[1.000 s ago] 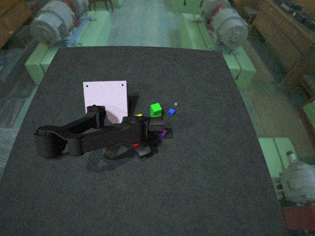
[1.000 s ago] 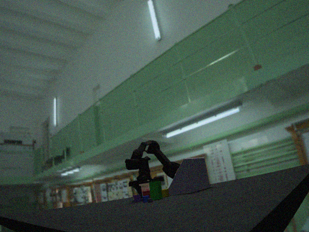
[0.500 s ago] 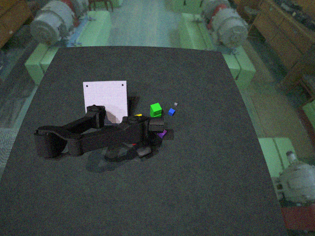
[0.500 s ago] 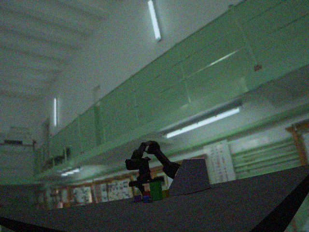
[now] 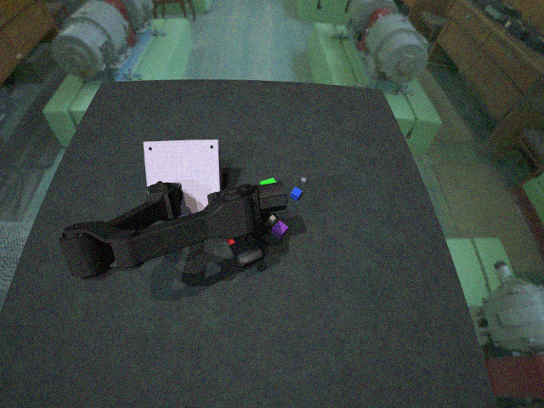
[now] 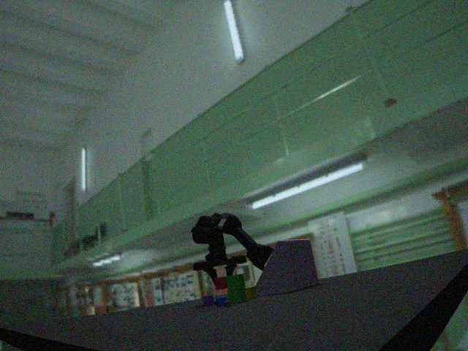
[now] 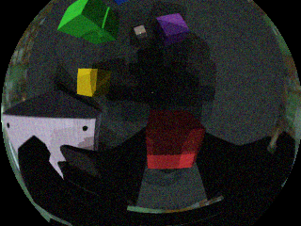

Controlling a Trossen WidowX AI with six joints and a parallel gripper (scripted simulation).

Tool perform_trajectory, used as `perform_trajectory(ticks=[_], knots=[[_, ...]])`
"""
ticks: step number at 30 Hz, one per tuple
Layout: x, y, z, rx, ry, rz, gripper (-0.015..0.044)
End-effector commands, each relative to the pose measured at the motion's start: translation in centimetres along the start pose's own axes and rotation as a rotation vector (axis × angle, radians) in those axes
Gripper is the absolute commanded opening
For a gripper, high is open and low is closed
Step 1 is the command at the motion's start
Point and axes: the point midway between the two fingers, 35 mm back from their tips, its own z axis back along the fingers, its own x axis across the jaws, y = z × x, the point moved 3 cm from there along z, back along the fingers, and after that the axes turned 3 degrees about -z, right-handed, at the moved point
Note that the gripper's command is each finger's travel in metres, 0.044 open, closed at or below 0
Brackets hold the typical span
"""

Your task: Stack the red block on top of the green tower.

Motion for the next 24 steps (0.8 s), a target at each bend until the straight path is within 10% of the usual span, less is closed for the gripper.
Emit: perform_trajectory(ticks=[1, 24], knots=[[0.1, 0.0, 1.5, 0.002, -0.005, 0.002, 0.0000], [0.1, -0.2, 7.6, -0.021, -0.007, 0.030, 0.0000]])
